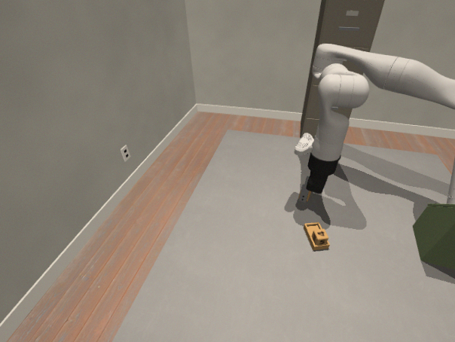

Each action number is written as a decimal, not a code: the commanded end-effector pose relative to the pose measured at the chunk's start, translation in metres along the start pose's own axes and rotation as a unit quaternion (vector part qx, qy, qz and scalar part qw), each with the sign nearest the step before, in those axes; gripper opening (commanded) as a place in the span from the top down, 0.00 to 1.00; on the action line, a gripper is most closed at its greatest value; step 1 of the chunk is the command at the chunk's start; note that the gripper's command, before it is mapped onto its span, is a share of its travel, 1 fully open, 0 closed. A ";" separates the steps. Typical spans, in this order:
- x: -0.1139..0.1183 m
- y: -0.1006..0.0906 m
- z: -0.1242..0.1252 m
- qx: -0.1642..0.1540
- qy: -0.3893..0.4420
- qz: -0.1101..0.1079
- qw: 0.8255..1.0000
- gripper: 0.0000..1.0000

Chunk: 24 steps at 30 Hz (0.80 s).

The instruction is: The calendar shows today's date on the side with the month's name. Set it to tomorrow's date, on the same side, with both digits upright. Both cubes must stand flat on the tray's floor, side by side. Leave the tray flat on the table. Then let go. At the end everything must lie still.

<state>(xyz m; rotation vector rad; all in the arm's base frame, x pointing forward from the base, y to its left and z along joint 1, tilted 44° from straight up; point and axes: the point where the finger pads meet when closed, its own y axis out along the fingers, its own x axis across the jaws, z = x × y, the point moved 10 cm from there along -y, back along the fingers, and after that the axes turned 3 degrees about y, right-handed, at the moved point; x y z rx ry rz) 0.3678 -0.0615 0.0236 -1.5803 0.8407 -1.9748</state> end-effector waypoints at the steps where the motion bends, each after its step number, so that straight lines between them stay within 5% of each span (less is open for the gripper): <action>1: 0.000 -0.001 0.000 0.001 0.000 0.000 1.000 0.43; 12: 0.000 -0.038 0.000 0.001 0.000 0.000 1.000 0.43; 19: 0.000 -0.086 0.000 0.001 0.000 0.000 1.000 0.43; 24: 0.000 -0.100 0.000 0.001 0.000 0.000 1.000 0.43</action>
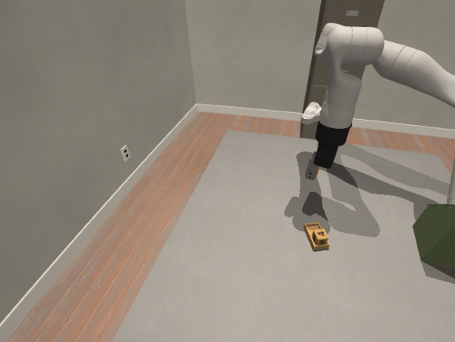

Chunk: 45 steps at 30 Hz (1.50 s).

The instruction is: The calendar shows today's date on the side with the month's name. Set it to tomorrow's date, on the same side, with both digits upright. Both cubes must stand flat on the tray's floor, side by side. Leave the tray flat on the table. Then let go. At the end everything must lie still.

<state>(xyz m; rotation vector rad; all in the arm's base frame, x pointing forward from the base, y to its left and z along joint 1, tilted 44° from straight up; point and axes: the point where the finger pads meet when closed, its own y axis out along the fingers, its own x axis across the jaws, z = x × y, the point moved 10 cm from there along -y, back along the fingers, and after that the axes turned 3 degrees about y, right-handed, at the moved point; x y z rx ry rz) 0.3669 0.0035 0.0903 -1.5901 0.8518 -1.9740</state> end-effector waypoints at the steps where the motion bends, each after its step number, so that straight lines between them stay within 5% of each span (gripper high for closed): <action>1: -0.001 -0.007 0.002 0.007 0.001 0.002 1.000 0.43; 15: -0.001 -0.008 0.002 0.007 -0.005 0.002 1.000 0.43; 26: -0.002 -0.008 0.003 0.007 -0.087 0.001 0.996 0.43; 45: -0.002 -0.008 0.000 0.007 -0.347 -0.001 0.938 0.43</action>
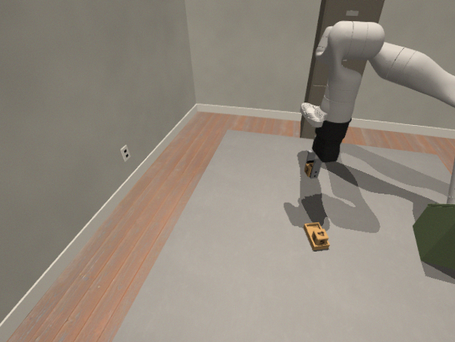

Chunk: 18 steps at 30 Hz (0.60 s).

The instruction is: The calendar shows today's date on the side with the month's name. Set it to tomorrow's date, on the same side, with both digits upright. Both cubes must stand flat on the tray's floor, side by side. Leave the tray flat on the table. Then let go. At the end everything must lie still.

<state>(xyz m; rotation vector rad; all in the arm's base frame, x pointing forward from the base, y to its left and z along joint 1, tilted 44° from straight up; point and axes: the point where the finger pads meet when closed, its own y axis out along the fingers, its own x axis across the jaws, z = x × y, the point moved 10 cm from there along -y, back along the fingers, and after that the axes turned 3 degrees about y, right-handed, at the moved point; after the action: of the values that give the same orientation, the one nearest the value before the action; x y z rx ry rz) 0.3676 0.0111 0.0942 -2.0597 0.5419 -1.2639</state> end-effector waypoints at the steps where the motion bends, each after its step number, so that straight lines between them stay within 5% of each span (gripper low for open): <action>1: 0.001 0.000 -0.001 0.000 -0.018 0.001 1.000 0.43; 18: 0.001 0.000 -0.001 0.000 -0.047 0.001 0.999 0.43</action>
<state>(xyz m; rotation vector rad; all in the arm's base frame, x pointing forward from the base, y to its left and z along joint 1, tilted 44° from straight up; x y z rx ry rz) 0.3664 0.0095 0.0944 -2.1084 0.5017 -1.1584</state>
